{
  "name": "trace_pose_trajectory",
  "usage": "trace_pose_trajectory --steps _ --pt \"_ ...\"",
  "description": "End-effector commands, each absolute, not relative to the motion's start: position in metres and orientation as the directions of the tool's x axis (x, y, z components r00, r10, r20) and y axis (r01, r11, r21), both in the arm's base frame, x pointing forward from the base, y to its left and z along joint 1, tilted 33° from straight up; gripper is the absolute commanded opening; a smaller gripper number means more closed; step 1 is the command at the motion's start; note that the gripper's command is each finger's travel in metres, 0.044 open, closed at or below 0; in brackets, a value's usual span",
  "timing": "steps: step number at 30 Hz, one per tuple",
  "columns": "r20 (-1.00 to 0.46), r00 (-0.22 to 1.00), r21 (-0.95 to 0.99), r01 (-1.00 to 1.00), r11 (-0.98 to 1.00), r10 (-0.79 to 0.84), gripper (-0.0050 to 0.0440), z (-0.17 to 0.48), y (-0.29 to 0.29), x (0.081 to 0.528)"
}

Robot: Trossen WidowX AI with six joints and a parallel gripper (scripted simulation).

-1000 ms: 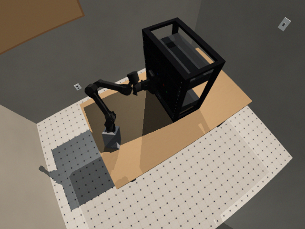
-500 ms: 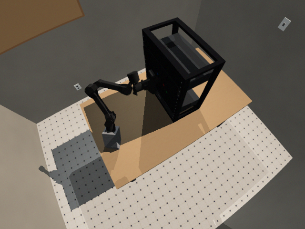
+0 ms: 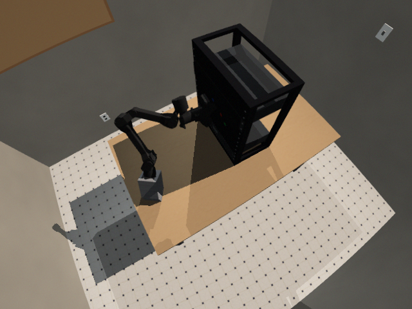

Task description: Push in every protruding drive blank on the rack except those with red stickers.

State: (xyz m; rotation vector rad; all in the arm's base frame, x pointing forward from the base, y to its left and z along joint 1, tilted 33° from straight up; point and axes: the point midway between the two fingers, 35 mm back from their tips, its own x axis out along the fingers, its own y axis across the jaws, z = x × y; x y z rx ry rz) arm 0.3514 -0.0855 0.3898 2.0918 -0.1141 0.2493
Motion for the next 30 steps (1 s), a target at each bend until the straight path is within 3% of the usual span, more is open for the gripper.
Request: trace_pose_trajectory --steps 1,20,30 --pt "0.297 0.955 0.841 -0.254 -0.478 0.015 0.0 0.422 -0.085 0.348" --pt "0.297 0.955 0.841 -0.254 -0.478 0.015 0.0 0.419 -0.085 0.337" --pt "0.297 0.955 0.841 -0.254 -0.478 0.015 0.0 0.405 -0.086 0.285"
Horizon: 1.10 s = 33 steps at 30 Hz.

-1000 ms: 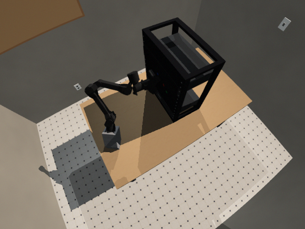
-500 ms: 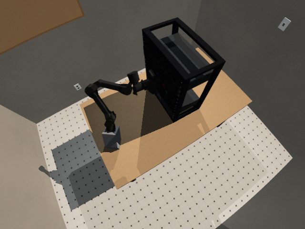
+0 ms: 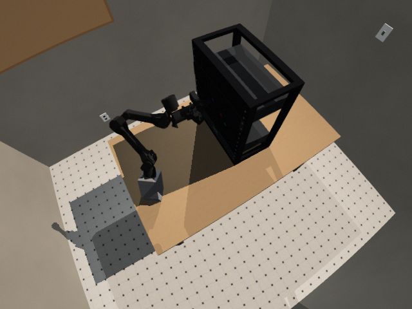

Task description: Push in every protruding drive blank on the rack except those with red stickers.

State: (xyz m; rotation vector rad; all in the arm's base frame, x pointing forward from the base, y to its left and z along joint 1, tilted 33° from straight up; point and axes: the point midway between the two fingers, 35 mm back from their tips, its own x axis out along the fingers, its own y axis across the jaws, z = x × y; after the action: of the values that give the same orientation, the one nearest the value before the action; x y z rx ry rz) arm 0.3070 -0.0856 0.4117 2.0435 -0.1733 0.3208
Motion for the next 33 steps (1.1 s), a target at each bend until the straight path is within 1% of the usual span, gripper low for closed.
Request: trace_pose_trajectory --steps 1,5,13,22,30,33 --pt "0.297 0.955 0.841 -0.254 -0.478 0.015 0.0 0.404 -0.086 0.281" --pt "0.297 0.955 0.841 -0.254 -0.478 0.015 0.0 0.401 -0.086 0.271" --pt "0.297 0.955 0.841 -0.254 -0.478 0.015 0.0 0.401 -0.088 0.27" --pt "0.297 0.955 0.841 -0.254 -0.478 0.015 0.0 0.41 -0.109 0.257" --pt "0.297 0.955 0.841 -0.254 -0.478 0.015 0.0 0.411 -0.114 0.255" --pt "0.297 0.955 0.841 -0.254 -0.478 0.015 0.0 0.413 -0.114 0.261"
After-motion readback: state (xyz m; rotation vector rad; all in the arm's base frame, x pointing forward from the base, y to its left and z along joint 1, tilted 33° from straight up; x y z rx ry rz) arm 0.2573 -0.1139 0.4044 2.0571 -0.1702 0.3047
